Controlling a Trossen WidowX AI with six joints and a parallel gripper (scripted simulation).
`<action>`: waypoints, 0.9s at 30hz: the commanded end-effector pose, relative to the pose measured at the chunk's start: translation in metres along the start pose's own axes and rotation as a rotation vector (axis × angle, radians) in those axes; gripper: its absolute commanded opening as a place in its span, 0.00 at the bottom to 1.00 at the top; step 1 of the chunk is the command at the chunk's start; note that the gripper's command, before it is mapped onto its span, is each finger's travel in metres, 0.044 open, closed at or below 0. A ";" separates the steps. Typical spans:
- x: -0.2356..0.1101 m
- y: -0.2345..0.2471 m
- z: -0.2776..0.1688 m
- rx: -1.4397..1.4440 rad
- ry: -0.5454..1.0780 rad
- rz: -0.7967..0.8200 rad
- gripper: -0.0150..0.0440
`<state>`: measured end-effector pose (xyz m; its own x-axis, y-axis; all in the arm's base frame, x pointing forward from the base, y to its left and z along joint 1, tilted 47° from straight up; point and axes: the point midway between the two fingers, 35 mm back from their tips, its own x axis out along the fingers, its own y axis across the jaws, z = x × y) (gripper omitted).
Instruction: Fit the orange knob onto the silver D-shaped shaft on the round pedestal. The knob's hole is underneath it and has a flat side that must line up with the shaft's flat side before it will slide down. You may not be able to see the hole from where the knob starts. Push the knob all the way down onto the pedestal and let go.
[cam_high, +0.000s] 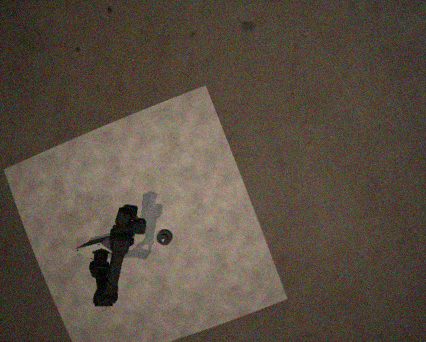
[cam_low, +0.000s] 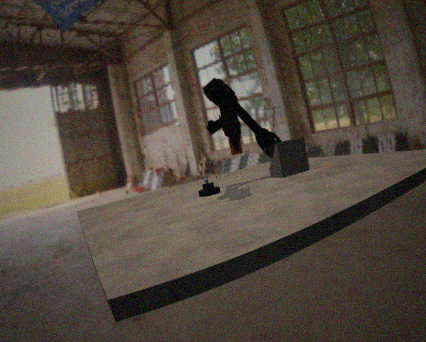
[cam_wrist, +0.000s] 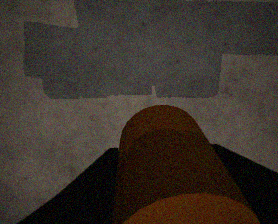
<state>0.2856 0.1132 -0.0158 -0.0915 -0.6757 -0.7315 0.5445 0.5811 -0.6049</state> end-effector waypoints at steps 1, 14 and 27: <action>0.005 0.001 0.002 0.006 -0.007 -0.023 0.25; 0.078 0.006 0.009 0.009 -0.009 -0.042 0.25; 0.139 0.005 0.009 0.013 -0.009 -0.068 0.25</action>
<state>0.2819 0.0200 -0.1154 -0.1322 -0.7137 -0.6879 0.5499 0.5246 -0.6499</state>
